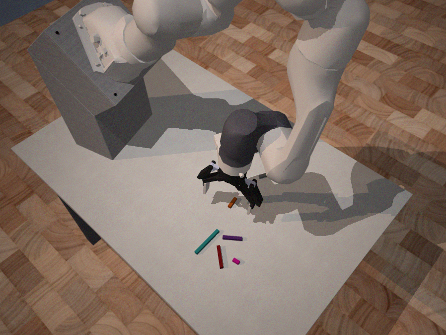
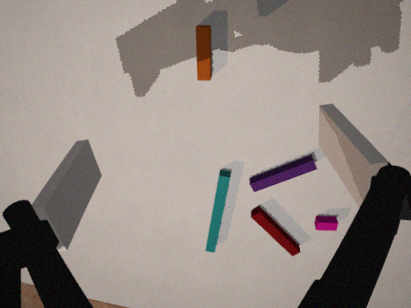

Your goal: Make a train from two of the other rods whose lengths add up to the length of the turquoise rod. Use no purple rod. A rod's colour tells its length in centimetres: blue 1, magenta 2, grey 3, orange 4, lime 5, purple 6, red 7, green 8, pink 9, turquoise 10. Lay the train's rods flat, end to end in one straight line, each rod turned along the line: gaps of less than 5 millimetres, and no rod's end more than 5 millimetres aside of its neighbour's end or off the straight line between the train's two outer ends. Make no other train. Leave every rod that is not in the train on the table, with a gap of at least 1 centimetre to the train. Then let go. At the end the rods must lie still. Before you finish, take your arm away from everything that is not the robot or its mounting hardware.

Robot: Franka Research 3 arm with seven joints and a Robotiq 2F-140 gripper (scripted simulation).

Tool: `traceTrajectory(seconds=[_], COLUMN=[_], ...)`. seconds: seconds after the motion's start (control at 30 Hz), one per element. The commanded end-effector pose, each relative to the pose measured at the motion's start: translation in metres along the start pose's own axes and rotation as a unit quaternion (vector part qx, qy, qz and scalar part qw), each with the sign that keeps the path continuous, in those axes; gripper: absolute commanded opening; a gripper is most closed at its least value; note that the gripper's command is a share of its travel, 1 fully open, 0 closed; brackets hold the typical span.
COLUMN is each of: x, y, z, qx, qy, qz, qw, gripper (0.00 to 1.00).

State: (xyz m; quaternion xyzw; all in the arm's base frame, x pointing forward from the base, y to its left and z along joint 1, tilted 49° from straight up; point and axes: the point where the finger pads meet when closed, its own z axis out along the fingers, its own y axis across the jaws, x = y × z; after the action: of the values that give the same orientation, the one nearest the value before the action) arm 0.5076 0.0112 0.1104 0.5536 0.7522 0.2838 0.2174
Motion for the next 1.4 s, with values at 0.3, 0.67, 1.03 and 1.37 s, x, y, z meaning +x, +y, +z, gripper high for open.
traceTrajectory(seconds=[0.3,0.67,1.03,1.37], x=[-0.008,-0.016,-0.026,-0.034], y=[-0.035,-0.056,-0.071,-0.08], z=[-0.004,-0.008,-0.012,-0.015], qx=[0.055,0.094,0.126,0.148], qy=[-0.001,0.006,0.016,0.026], qz=[-0.183,-0.311,-0.428,-0.524], qw=[0.982,0.946,0.895,0.838], gripper=[1.0,1.0,1.0,1.0])
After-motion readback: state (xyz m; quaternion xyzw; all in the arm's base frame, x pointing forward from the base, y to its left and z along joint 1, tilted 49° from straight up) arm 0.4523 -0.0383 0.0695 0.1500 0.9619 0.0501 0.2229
